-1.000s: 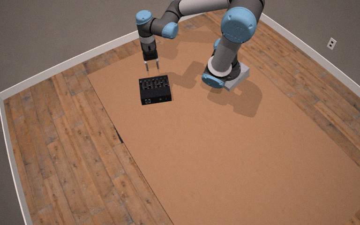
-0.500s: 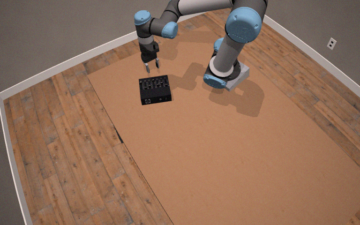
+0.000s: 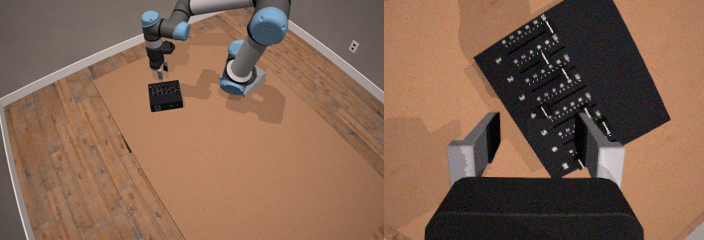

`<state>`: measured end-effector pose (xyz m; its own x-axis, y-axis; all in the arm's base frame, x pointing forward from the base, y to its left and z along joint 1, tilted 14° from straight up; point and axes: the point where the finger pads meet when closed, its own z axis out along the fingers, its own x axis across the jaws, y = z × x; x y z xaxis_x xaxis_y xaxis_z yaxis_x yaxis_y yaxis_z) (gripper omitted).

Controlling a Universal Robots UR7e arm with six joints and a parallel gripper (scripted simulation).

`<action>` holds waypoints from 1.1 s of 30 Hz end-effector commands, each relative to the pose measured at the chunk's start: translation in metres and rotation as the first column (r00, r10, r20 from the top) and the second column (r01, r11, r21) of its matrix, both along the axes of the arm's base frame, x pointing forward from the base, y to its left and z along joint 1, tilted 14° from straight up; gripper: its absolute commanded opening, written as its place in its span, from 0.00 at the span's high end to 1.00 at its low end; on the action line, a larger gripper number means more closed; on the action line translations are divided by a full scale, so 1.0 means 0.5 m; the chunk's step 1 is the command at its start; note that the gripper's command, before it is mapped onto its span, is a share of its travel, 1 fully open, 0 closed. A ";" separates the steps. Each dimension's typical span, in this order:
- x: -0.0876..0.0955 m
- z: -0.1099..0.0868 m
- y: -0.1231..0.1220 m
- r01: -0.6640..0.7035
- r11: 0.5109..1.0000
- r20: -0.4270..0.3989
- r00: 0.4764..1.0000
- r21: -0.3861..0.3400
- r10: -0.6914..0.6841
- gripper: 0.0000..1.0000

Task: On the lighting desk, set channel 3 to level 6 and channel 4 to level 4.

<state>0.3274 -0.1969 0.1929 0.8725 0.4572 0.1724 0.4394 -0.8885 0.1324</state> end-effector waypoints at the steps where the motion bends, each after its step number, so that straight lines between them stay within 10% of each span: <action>1: 0.006 0.023 0.017 -0.272 0.961 0.003 0.962 -0.043 0.273 0.00; 21: 0.023 0.073 0.052 -0.761 0.630 -0.055 0.643 -0.156 0.764 0.00; 33: 0.026 0.079 0.056 -0.800 0.576 -0.066 0.592 -0.166 0.803 0.00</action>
<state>0.3392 -0.1695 0.2299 0.1532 0.9874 0.0403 0.9566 -0.1584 0.2444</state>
